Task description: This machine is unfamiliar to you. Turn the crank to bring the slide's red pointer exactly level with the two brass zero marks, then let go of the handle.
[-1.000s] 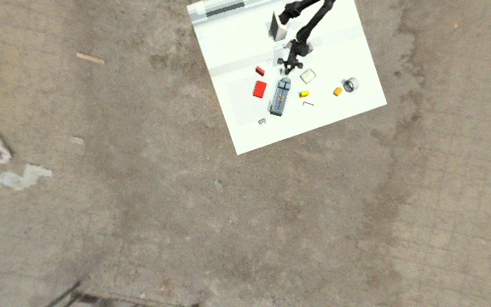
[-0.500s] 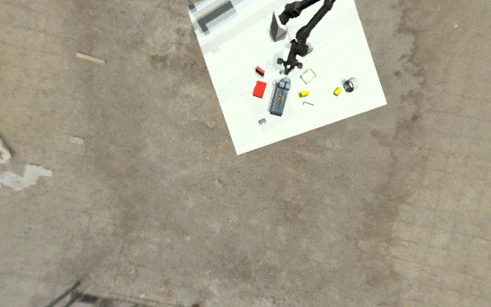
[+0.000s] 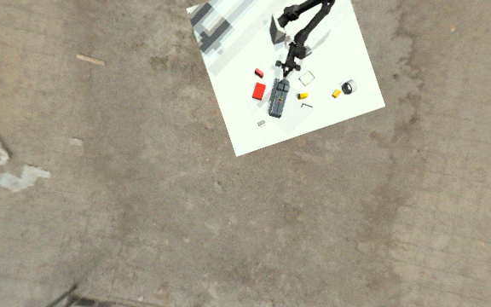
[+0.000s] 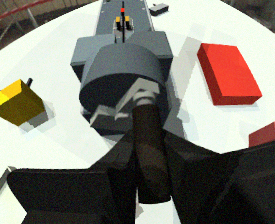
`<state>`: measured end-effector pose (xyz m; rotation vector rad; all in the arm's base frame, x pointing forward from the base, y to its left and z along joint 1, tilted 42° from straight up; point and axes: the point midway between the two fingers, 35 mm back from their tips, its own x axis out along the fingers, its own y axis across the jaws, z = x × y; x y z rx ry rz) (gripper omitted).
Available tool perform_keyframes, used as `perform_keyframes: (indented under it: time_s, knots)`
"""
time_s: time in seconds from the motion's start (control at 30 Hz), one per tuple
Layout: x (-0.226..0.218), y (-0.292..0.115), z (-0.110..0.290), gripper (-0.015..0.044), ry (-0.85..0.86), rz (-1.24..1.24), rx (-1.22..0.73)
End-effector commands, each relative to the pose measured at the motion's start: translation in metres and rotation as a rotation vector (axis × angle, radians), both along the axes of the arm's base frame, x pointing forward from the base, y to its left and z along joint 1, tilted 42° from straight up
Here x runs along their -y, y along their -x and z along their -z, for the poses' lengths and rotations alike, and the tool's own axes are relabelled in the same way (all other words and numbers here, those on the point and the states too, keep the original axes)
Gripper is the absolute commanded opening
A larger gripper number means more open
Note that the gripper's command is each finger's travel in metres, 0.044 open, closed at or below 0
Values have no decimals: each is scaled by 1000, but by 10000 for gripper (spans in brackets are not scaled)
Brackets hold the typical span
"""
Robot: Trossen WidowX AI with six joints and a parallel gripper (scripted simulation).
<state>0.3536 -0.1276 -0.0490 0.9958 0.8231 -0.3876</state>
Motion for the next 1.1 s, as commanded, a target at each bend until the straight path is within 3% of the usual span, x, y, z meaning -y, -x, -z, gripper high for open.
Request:
perform_keyframes:
  time_s: [0.0, 1.07]
  knots:
    - [1, 4, 8, 0, 3, 6, -21]
    - [-4, 6, 22, 0, 2, 6, -21]
